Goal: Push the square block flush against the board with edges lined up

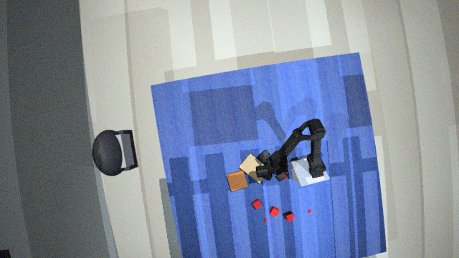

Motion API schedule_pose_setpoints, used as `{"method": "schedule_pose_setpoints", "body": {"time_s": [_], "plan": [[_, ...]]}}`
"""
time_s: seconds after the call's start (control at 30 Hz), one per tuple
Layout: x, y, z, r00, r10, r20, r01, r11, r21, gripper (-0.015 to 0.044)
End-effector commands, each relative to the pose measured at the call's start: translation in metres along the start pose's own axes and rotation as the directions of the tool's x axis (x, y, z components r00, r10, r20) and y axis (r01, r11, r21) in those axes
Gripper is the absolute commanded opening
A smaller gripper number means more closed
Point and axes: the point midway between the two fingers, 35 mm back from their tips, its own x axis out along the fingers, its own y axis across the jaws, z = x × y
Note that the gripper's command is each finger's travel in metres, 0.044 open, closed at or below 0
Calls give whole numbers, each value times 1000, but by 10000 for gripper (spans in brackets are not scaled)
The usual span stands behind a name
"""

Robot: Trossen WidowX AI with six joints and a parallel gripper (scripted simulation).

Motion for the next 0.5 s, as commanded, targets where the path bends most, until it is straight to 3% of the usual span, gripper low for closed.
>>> {"method": "schedule_pose_setpoints", "body": {"time_s": [0.0, 0.47], "plan": [[8, 4, -2, 1000, 0, -9, -1, 989, -145, 0], [9, 4, 3, 1000, 0, -9, -2, 986, -167, 0]]}}
